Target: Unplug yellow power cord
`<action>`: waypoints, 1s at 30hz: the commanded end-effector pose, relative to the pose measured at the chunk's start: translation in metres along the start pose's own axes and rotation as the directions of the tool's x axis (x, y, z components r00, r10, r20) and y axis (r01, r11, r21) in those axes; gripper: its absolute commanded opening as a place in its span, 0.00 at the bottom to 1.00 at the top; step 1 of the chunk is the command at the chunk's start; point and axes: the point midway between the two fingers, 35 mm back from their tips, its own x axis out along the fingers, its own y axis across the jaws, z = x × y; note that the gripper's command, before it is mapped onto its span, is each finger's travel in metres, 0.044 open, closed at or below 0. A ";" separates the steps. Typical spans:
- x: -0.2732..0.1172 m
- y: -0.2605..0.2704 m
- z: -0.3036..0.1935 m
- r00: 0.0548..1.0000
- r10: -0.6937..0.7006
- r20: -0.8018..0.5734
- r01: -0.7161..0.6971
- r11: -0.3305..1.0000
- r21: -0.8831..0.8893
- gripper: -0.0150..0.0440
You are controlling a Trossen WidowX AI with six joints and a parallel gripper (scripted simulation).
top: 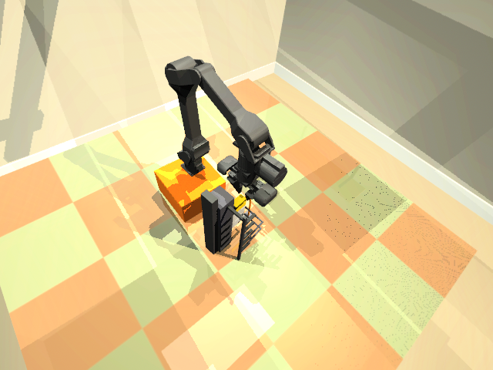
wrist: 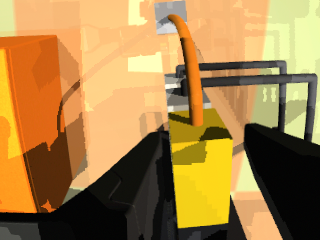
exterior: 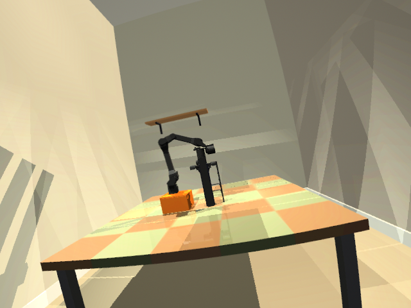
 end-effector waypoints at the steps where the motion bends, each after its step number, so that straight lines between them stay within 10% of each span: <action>1: -0.001 0.000 -0.007 1.000 0.000 -0.001 0.000 1.000 -0.004 0.53; 24: 0.011 0.000 -0.014 1.000 0.000 -0.001 0.000 1.000 -0.004 0.53; 30: 0.009 -0.001 -0.014 1.000 -0.006 -0.004 0.006 1.000 0.000 0.36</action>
